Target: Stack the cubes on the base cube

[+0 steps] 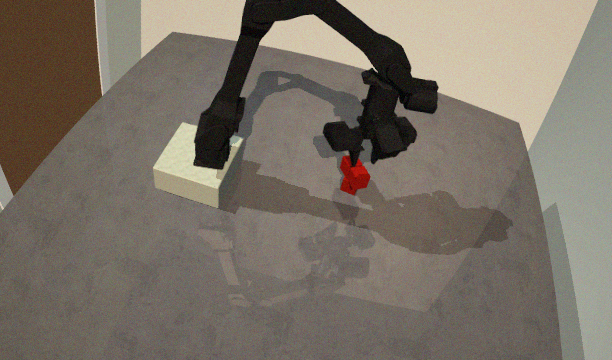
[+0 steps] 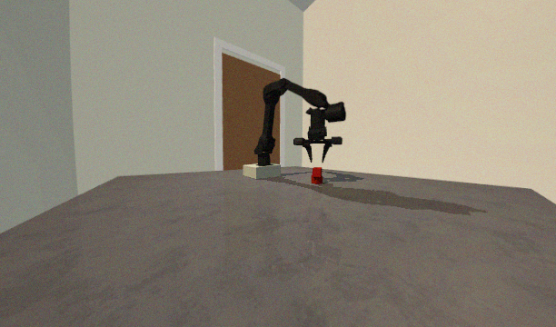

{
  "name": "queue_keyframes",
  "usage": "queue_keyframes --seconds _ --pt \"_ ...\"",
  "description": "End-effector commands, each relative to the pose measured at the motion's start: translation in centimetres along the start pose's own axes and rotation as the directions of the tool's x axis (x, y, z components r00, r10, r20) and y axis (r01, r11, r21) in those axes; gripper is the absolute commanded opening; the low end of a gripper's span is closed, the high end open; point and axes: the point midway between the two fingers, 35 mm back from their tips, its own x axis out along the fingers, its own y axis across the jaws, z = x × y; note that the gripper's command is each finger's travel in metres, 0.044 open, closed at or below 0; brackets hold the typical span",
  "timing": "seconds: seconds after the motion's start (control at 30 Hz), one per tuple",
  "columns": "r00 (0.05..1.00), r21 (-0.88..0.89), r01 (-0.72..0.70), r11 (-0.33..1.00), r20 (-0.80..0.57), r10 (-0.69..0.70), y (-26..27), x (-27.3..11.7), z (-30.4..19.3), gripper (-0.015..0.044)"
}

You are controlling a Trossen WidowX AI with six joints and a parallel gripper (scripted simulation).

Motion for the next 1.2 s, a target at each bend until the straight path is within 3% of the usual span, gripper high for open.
queue_keyframes --seconds 0.0,0.77,1.0,1.17 --pt "1.0 0.005 -0.009 1.0 0.003 0.009 0.1 -0.8 0.0 0.0205" --pt "1.0 0.005 -0.009 1.0 0.003 0.009 0.1 -3.0 0.0 0.0205" --pt "1.0 0.0 -0.005 1.0 0.001 0.005 0.1 -3.7 0.0 0.0389" --pt "1.0 -0.001 -0.003 1.0 -0.002 0.003 0.8 -3.5 -2.0 0.04"
